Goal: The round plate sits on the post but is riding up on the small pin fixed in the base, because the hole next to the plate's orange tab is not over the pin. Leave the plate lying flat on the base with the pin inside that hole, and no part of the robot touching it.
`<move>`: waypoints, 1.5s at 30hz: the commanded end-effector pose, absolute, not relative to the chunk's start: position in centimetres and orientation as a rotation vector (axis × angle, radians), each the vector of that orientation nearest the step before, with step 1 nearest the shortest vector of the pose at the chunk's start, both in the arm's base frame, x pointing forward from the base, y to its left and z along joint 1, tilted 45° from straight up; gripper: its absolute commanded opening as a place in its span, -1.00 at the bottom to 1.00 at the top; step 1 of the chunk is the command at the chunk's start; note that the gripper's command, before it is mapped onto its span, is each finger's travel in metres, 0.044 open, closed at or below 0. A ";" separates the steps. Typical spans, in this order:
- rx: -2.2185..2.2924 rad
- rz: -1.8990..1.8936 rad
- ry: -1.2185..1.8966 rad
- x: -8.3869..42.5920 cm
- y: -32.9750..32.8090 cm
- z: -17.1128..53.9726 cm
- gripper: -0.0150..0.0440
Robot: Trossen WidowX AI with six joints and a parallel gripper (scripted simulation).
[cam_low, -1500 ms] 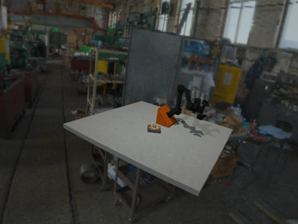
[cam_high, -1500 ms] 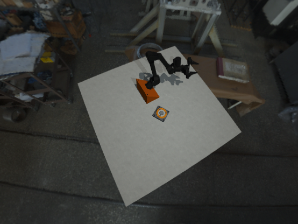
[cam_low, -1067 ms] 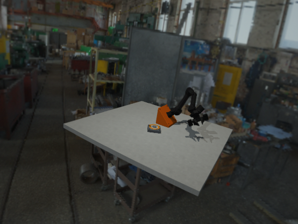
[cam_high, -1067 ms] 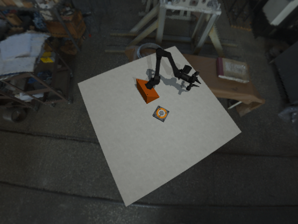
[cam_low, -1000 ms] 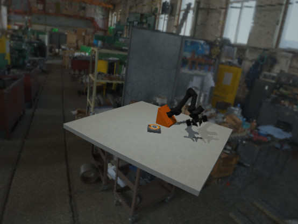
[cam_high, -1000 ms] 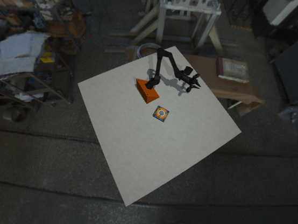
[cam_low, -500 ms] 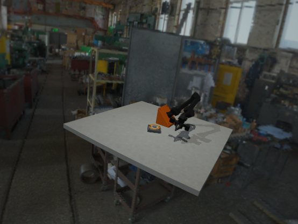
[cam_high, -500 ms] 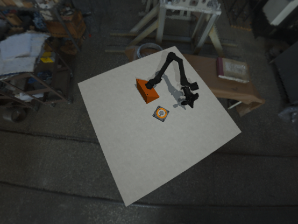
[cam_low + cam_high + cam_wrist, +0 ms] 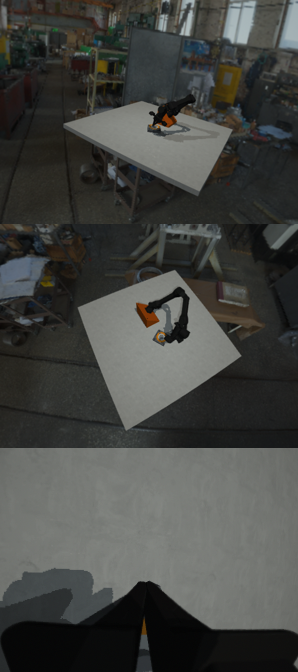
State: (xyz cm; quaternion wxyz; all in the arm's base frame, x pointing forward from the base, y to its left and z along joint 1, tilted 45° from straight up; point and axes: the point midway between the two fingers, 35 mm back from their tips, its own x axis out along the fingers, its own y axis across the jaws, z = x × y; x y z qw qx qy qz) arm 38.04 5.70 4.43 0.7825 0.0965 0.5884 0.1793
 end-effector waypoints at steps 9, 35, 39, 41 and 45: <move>0.521 0.696 1.524 34.1 -1.1 0.1 -0.49; 0.523 0.697 1.524 33.1 1.8 -3.8 -0.49; 0.523 0.697 1.524 32.6 1.5 -4.1 -0.49; 0.523 0.697 1.524 32.4 1.4 -4.3 -0.49; 0.523 0.697 1.524 32.1 1.3 -4.4 -0.49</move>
